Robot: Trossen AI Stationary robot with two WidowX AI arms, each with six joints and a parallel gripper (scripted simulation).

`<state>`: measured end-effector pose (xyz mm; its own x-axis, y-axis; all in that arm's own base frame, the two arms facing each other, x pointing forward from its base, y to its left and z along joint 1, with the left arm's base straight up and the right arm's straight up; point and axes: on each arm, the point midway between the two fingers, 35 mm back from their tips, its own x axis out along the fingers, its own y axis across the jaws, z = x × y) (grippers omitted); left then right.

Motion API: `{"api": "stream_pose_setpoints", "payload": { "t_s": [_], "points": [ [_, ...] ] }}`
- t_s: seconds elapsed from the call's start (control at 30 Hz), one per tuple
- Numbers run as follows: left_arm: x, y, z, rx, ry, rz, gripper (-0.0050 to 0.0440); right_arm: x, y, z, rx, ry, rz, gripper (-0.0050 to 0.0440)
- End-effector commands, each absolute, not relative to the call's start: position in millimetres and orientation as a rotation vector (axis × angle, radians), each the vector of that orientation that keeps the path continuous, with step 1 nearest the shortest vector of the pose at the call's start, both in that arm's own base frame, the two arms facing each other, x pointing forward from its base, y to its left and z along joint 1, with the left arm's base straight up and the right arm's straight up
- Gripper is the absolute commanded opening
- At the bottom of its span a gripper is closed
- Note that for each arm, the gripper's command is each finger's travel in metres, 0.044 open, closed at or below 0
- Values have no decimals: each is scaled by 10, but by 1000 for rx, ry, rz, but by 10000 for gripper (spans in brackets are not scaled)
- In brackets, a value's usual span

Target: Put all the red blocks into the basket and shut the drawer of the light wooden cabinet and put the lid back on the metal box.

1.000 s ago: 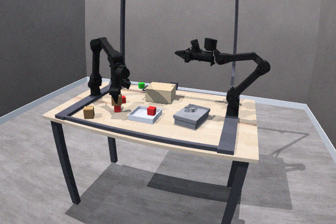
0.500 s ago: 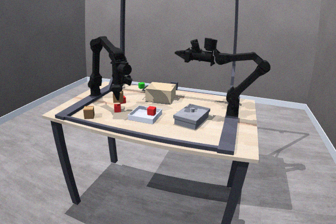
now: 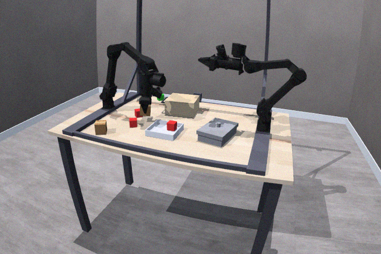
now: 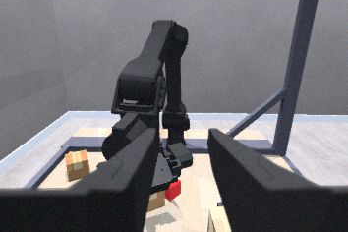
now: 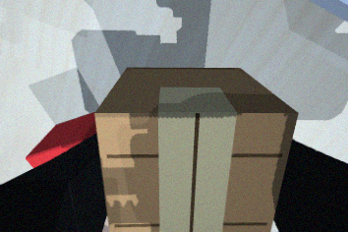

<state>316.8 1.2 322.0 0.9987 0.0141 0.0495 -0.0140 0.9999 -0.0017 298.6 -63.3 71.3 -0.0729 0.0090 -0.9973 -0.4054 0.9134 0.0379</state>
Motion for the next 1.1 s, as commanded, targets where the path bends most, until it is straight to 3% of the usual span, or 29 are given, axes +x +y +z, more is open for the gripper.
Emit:
{"api": "stream_pose_setpoints", "payload": {
  "t_s": [0.0,0.17,1.07],
  "points": [
    [3133,5,3356,2,-89,12,135,3230,-588,652,-323,1515,304,-50],
    [3133,5,3356,2,-89,12,135,3316,-590,812,-335,1460,291,-50],
    [3133,5,3356,2,-89,12,135,3188,-604,538,-327,1523,318,-50]
  ]
}}
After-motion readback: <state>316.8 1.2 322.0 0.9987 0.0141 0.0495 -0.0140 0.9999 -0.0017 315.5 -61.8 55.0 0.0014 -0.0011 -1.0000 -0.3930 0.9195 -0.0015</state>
